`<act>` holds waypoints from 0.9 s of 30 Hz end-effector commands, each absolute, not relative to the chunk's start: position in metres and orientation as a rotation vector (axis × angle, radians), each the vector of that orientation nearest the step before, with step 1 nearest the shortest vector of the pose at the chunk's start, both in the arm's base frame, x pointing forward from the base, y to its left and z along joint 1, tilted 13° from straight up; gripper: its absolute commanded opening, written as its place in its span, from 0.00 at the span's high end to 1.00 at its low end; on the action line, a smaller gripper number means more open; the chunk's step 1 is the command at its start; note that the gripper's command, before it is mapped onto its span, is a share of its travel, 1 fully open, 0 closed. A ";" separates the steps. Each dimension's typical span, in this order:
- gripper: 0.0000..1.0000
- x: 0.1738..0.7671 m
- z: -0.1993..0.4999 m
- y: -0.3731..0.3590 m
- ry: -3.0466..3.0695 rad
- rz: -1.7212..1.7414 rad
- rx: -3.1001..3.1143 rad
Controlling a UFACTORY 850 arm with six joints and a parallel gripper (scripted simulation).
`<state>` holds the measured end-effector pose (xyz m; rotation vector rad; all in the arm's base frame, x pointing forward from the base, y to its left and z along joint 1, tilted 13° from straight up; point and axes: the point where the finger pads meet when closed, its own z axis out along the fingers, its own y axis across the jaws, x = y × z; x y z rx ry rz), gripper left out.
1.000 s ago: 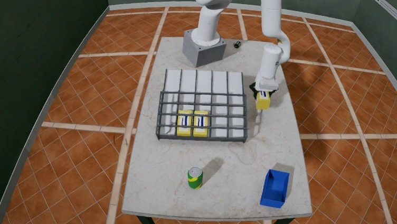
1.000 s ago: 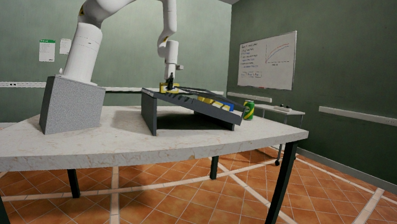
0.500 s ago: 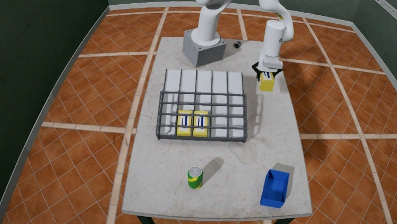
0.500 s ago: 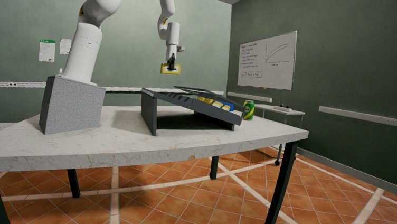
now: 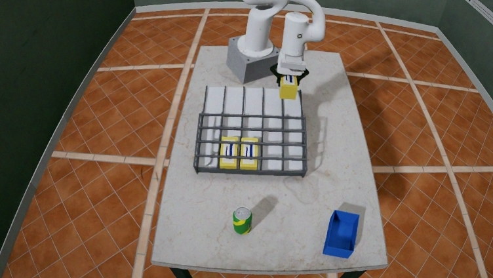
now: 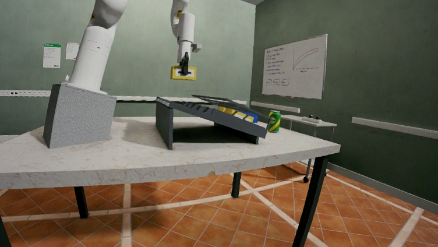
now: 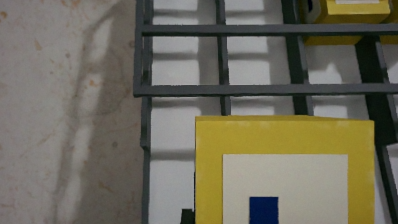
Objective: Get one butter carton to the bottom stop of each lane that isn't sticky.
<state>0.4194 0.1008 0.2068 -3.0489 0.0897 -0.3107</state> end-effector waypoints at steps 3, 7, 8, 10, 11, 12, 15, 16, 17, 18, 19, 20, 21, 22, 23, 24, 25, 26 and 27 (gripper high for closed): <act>1.00 0.398 0.204 0.048 0.074 -0.302 -3.016; 1.00 0.398 0.204 0.048 0.074 -0.302 -3.016; 1.00 0.398 0.204 0.048 0.074 -0.302 -3.016; 1.00 0.398 0.204 0.048 0.074 -0.302 -3.016; 1.00 0.398 0.204 0.048 0.074 -0.302 -3.016; 1.00 0.398 0.204 0.048 0.074 -0.302 -3.016; 1.00 0.398 0.204 0.048 0.074 -0.302 -3.016; 1.00 0.398 0.204 0.048 0.074 -0.302 -3.016; 1.00 0.402 0.187 0.050 0.076 -0.303 -3.016; 1.00 0.402 0.187 0.050 0.076 -0.303 -3.016; 1.00 0.402 0.187 0.050 0.076 -0.303 -3.016; 1.00 0.402 0.187 0.050 0.076 -0.303 -3.016; 1.00 0.402 0.187 0.050 0.076 -0.303 -3.016; 1.00 0.402 0.187 0.050 0.076 -0.303 -3.016; 1.00 0.402 0.187 0.050 0.076 -0.303 -3.016; 1.00 0.402 0.187 0.050 0.076 -0.303 -3.016; 1.00 0.402 0.187 0.050 0.076 -0.303 -3.016; 1.00 0.402 0.187 0.050 0.076 -0.303 -3.016; 1.00 0.402 0.187 0.050 0.076 -0.303 -3.016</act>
